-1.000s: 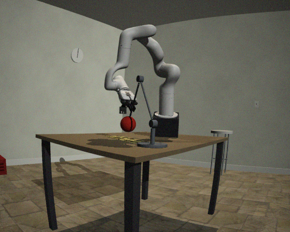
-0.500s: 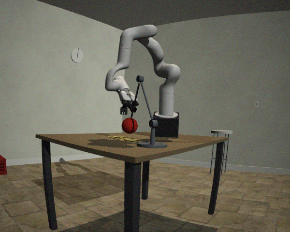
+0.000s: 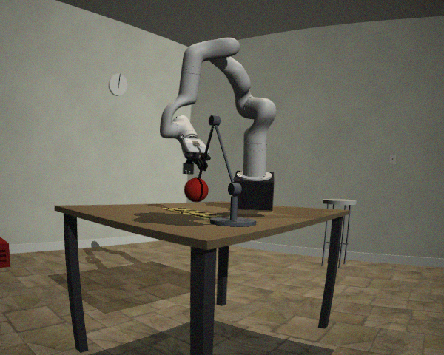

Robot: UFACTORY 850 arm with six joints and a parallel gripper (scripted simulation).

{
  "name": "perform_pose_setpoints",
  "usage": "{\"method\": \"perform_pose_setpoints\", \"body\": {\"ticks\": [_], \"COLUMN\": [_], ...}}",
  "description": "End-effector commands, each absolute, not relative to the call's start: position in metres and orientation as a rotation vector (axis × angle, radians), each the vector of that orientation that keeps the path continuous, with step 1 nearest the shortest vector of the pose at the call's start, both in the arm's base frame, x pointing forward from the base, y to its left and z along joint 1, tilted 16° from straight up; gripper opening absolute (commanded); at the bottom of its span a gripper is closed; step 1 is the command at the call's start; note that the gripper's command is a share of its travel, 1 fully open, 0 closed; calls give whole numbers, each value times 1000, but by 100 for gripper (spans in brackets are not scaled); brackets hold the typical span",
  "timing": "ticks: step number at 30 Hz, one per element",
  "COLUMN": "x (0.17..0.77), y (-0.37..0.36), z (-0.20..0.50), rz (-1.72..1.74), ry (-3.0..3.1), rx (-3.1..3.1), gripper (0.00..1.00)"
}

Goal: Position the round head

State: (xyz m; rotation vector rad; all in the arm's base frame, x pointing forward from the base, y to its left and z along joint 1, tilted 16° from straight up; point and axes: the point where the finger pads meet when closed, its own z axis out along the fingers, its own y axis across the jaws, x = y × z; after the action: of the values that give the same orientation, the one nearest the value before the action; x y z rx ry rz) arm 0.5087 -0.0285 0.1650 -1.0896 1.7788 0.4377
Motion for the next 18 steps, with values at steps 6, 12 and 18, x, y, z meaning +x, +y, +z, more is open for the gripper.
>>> {"method": "perform_pose_setpoints", "body": {"ticks": [6,12,18], "x": [512,516,517], "y": [-25,-19,-17], "z": [165,164,164], "rz": [437,437,437], "ry": [1777,1777,1777], "rx": [-1090,-1090,-1090], "gripper": [0,0,0]}}
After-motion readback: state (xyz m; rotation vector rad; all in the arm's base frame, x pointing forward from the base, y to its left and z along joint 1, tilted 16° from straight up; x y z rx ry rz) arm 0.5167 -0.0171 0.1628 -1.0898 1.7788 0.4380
